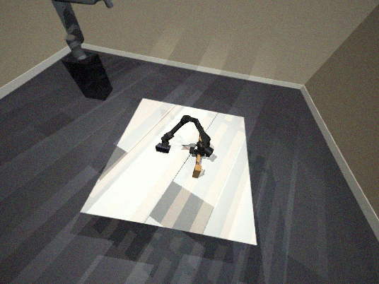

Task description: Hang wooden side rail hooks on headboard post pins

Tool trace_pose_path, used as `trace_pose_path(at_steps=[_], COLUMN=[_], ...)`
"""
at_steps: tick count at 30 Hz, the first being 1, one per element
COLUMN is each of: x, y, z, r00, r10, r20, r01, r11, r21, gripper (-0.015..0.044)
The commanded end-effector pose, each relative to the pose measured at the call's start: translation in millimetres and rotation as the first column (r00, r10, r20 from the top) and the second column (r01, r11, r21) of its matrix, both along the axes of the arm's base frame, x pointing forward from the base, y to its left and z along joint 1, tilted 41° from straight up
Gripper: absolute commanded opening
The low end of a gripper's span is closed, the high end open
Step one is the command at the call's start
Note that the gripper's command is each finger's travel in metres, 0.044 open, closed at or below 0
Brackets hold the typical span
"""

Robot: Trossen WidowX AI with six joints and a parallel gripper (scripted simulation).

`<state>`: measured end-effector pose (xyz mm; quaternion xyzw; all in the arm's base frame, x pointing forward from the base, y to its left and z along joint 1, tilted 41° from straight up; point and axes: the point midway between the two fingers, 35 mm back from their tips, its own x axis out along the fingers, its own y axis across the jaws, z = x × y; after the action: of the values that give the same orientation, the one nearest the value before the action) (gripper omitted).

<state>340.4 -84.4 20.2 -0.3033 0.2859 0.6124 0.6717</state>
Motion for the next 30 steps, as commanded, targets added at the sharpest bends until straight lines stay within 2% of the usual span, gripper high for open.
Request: trace_pose_path(at_steps=[1, 30], x=[0.1, -0.5], y=[-6.2, -8.0], z=[1.2, -1.0], r00=[1.0, 1.0], r10=[-0.008, -0.008], r20=[0.007, 0.007], r01=[0.008, 0.008], r11=[1.0, 1.0], r21=[-0.007, -0.007], gripper=[0.0, 0.0])
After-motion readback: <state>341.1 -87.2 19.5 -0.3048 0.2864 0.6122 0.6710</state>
